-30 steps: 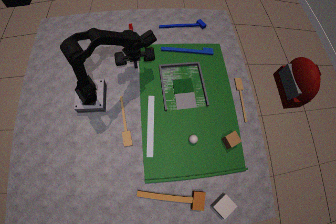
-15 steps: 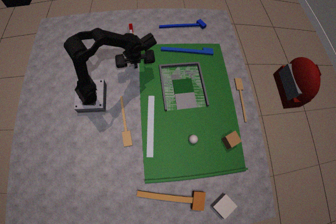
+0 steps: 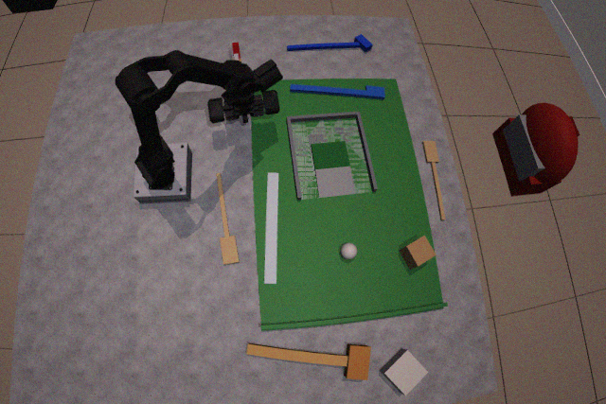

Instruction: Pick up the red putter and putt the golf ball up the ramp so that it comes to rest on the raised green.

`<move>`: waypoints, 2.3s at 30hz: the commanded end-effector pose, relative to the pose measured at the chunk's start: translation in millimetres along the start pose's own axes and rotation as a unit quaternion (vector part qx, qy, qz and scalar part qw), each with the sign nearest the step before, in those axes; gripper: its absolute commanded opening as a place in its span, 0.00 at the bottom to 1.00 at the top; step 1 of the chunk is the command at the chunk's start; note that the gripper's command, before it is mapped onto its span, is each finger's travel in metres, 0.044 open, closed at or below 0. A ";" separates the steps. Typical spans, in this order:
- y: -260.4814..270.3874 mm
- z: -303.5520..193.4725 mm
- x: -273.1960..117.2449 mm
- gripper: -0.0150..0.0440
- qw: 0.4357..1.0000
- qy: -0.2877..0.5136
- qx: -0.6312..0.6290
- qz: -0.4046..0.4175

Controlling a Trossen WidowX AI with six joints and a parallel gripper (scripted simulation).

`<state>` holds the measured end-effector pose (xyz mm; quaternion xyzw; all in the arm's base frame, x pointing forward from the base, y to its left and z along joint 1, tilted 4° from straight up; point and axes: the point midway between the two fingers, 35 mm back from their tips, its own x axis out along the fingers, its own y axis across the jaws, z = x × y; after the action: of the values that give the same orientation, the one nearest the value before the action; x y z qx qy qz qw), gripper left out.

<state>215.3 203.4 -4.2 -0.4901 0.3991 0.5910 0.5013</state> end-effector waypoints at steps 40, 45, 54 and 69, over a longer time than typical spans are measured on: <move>-38.3 -16.7 -104.3 0.25 0.995 0.015 0.094 -0.028; -53.7 -41.4 -113.0 0.25 0.989 0.024 0.144 -0.038; -75.1 -89.1 -130.8 0.25 0.971 0.034 0.229 -0.061; -93.7 -171.8 -162.7 0.25 0.923 0.038 0.368 -0.100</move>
<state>334.2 41.2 117.4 -0.3482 0.5472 0.3557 0.6729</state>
